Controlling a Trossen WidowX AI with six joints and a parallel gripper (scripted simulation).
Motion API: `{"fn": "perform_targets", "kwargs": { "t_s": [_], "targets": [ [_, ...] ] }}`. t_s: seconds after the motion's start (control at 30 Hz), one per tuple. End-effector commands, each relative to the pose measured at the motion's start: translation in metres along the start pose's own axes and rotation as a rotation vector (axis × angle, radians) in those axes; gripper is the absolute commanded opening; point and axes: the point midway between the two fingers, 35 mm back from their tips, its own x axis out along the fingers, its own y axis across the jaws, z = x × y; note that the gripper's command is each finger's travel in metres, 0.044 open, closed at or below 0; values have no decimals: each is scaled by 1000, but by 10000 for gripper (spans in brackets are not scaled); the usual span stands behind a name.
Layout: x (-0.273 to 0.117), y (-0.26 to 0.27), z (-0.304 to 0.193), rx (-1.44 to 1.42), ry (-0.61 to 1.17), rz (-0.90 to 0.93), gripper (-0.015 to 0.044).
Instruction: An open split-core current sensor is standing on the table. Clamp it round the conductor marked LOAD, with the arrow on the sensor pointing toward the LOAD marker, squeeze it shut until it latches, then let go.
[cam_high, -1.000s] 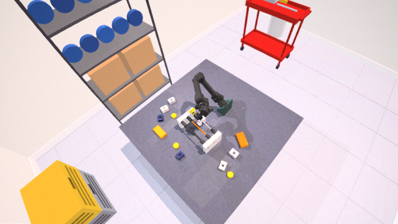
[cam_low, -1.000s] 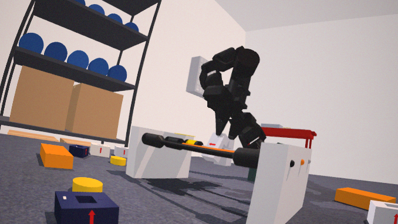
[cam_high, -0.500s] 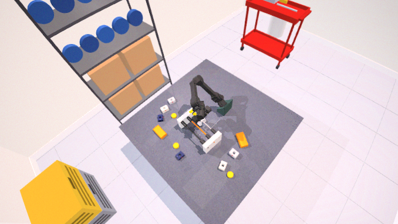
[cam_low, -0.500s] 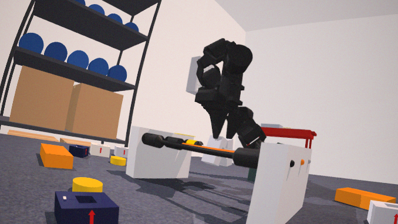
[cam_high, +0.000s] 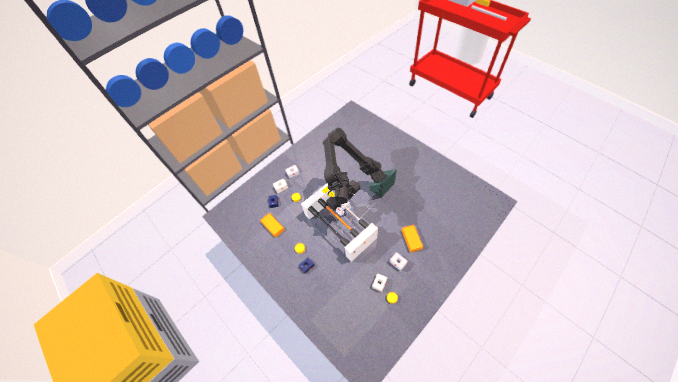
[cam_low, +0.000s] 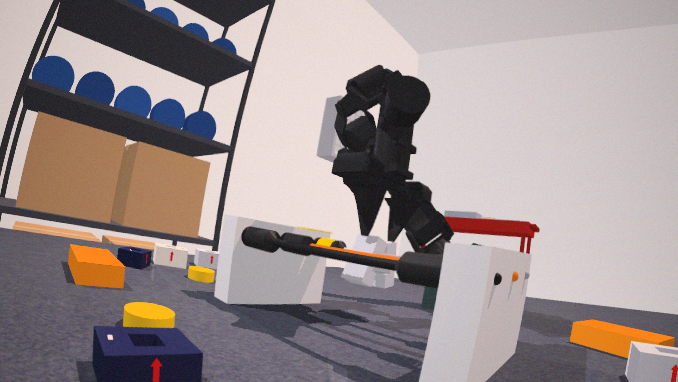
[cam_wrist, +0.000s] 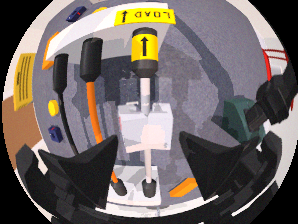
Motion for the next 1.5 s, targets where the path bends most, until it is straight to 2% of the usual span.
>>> {"fn": "perform_targets", "kwargs": {
  "t_s": [0.0, 0.03, 0.3, 0.47, 1.33, 1.47],
  "targets": [
    [0, 0, 0, -1, -2, 4, 420],
    [0, 0, 0, -1, -2, 4, 440],
    [2, 1, 0, 0, -1, 7, 440],
    [34, 0, 2, 6, -1, 49, 440],
    [64, 2, 2, 7, -2, 49, 440],
    [60, 4, 2, 14, 4, 52, 413]
  ]
}}
